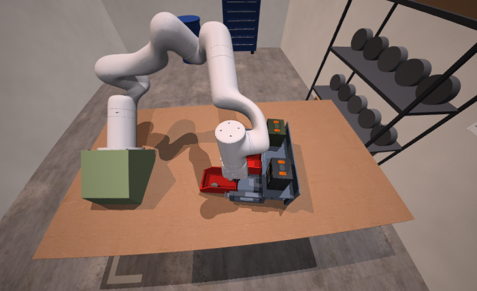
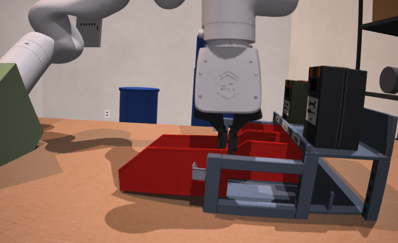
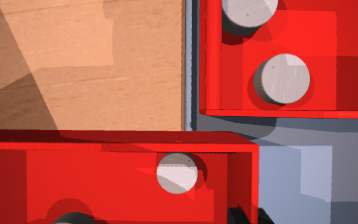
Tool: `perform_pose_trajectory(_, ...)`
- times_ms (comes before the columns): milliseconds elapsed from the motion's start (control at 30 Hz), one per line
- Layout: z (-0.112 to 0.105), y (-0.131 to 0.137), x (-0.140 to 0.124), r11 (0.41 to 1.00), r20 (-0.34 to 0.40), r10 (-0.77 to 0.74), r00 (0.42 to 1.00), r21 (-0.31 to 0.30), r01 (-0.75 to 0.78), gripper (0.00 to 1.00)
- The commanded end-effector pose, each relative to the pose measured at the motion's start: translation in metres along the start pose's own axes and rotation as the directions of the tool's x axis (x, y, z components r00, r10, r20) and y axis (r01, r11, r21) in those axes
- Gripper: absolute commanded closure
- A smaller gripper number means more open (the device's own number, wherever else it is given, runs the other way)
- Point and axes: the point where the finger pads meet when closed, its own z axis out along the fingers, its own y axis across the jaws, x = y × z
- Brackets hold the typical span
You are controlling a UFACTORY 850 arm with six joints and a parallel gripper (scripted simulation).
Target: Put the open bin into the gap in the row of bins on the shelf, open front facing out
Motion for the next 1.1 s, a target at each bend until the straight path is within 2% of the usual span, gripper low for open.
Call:
perform_pose_trajectory(0,-0.001,0.0008,0.0,1.0,0.001,-0.001,1.0,-0.002,0.001,1.0)
perform_pose_trajectory(167,-0.0009,-0.0002,0.0,1.0,0.001,-0.001,1.0,-0.021,0.001,1.0)
perform_pose_trajectory(567,-0.0009,-0.0002,0.0,1.0,0.001,-0.001,1.0,-0.021,0.001,1.0)
perform_pose_trajectory(600,-0.0009,-0.0002,0.0,1.0,0.001,-0.001,1.0,-0.02,0.001,0.66)
perform_pose_trajectory(1067,-0.0009,-0.0002,0.0,1.0,0.001,-0.001,1.0,-0.02,0.001,0.66)
